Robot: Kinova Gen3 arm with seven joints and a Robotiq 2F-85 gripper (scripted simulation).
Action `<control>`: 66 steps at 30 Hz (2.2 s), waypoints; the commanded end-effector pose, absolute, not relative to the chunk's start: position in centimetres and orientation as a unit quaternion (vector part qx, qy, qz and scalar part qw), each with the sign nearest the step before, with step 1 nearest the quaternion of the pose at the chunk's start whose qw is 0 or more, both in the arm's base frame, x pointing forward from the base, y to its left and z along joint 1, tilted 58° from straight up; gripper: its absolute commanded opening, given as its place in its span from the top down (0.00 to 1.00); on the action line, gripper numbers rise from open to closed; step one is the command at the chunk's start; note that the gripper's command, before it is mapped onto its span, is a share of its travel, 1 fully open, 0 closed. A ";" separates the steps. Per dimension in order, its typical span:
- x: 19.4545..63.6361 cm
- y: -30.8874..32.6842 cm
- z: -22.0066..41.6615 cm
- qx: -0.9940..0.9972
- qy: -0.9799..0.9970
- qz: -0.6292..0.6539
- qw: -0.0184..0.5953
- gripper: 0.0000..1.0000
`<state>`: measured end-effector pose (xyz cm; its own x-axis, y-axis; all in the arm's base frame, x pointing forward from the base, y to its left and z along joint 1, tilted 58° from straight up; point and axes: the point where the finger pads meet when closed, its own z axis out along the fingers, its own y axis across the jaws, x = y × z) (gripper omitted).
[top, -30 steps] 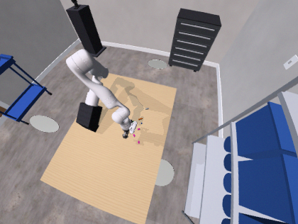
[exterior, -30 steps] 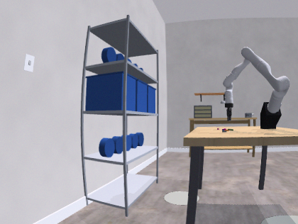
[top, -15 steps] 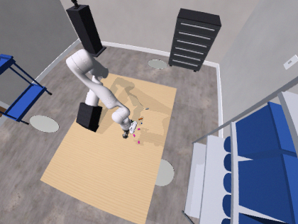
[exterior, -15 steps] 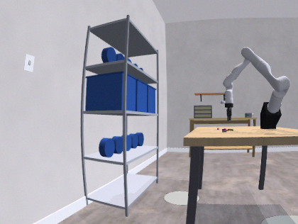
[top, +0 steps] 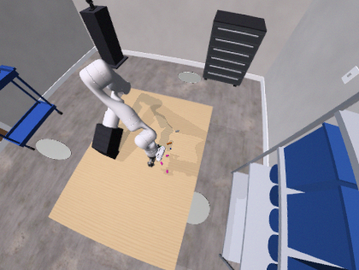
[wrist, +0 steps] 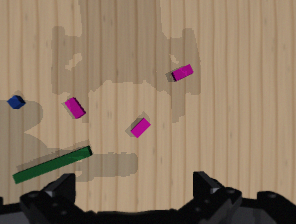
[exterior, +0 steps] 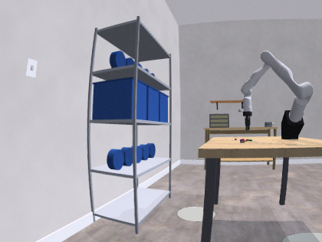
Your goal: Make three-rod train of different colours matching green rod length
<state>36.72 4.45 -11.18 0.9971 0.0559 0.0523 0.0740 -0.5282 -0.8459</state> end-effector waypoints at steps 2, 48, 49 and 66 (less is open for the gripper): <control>36.8 4.4 -11.2 -0.874 -0.037 -0.010 0.484 0.00; 39.1 13.6 3.1 -0.673 -0.558 -0.297 0.384 0.00; 39.1 13.9 3.6 -0.659 -0.575 -0.308 0.375 0.00; 39.1 15.2 6.0 -0.593 -0.643 -0.350 0.334 0.00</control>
